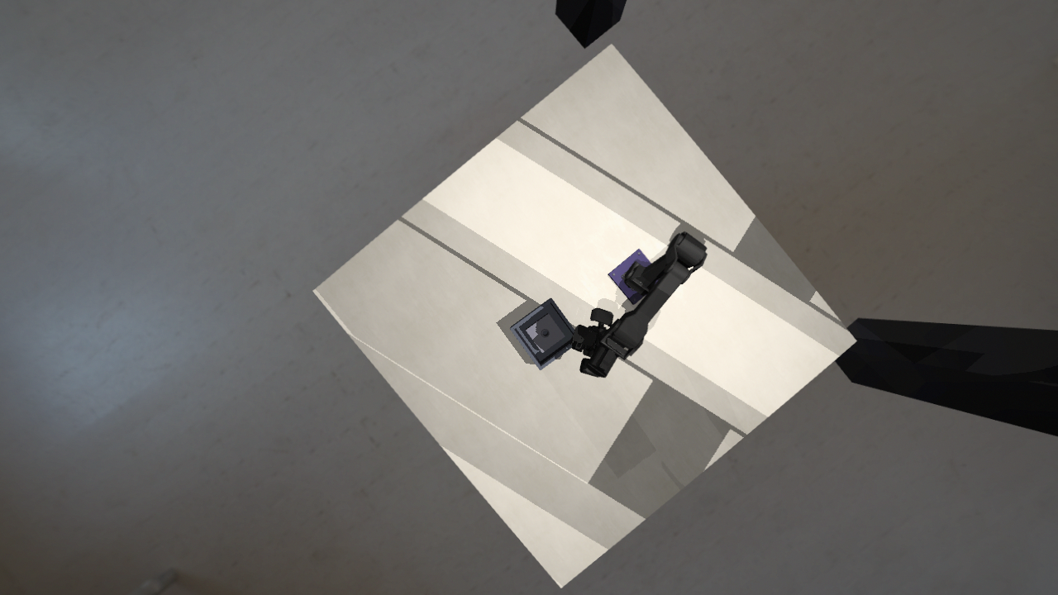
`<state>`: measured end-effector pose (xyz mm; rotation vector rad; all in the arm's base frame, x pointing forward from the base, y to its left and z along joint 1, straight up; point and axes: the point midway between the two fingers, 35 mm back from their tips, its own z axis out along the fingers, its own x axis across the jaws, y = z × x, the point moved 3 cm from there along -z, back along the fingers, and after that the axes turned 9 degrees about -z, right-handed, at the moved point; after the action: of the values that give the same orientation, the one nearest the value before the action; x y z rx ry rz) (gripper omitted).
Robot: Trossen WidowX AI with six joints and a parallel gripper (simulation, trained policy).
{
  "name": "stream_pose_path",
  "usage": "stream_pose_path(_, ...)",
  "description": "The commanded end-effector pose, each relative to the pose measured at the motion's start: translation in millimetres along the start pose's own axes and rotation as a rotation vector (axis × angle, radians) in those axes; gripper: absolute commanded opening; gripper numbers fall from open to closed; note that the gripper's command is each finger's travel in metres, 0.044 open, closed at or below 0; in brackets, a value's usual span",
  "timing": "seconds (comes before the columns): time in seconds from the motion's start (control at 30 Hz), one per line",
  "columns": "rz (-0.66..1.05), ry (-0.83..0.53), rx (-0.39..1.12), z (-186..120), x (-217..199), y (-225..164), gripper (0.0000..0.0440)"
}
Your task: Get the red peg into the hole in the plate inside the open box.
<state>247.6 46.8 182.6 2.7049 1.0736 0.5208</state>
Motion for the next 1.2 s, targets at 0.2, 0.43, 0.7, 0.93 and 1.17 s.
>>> stream_pose_path(0.2, 0.041, -0.022, -0.053, 6, -4, 36, 0.0)
stream_pose_path(0.43, 0.076, -0.041, -0.076, 17, -9, 59, 0.0)
stream_pose_path(0.7, 0.109, -0.059, -0.076, 32, -15, 80, 0.0005)
stream_pose_path(0.93, 0.122, -0.076, -0.051, 46, -19, 91, 0.0012)
stream_pose_path(1.17, 0.118, -0.104, -0.016, 66, -22, 95, 0.001)
